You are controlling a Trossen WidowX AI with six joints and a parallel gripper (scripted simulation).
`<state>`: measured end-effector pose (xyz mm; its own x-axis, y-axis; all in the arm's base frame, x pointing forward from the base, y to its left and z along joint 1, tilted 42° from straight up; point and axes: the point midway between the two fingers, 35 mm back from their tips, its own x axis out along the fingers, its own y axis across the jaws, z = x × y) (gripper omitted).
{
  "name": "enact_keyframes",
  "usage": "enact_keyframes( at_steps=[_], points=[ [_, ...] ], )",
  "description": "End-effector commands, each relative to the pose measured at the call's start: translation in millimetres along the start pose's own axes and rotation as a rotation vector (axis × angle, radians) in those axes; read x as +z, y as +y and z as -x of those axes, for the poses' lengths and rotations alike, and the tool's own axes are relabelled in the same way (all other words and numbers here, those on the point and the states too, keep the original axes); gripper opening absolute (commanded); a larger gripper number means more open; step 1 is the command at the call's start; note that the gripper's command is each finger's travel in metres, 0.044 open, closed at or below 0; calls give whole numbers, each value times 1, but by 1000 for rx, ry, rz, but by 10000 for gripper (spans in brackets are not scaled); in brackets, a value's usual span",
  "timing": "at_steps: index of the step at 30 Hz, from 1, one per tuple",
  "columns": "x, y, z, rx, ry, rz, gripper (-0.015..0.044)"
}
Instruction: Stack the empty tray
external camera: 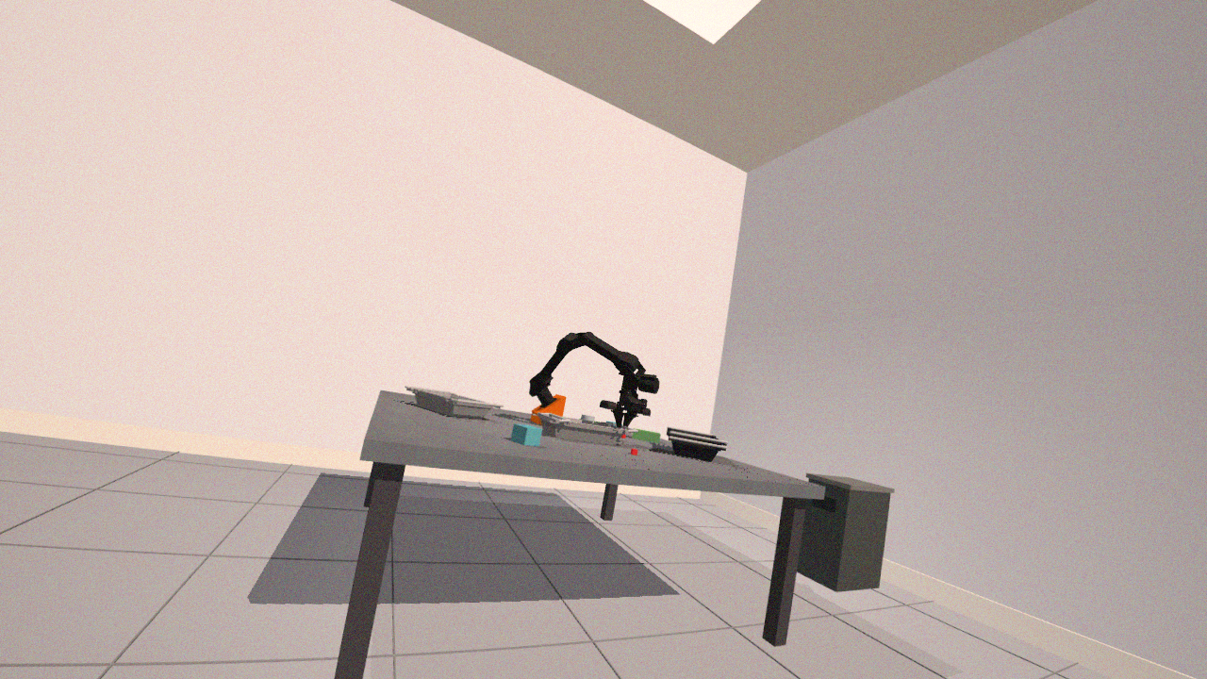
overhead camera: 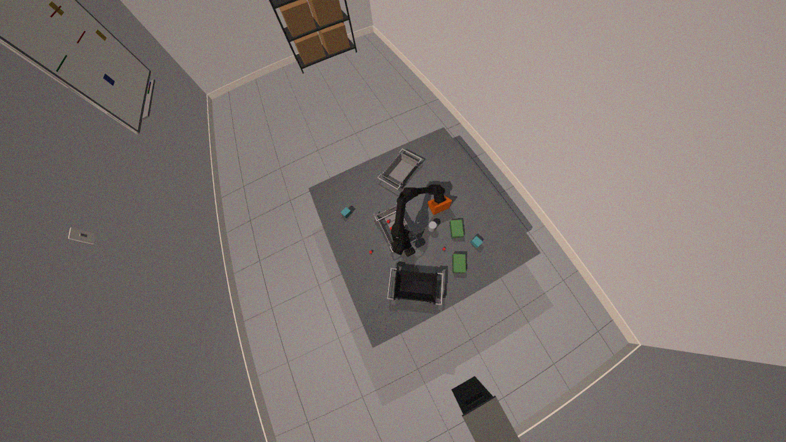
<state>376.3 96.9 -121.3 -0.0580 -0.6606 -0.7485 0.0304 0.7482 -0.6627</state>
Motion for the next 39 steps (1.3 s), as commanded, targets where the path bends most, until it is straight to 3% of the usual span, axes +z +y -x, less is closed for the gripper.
enact_keyframes(
  at_steps=[1,16,27,39],
  points=[
    [2,-9,18,4,-12,-5,84],
    [2,-42,26,2,-11,-5,84],
    [2,-71,6,-1,-11,-5,84],
    [0,-65,47,1,-11,-4,84]
  ],
)
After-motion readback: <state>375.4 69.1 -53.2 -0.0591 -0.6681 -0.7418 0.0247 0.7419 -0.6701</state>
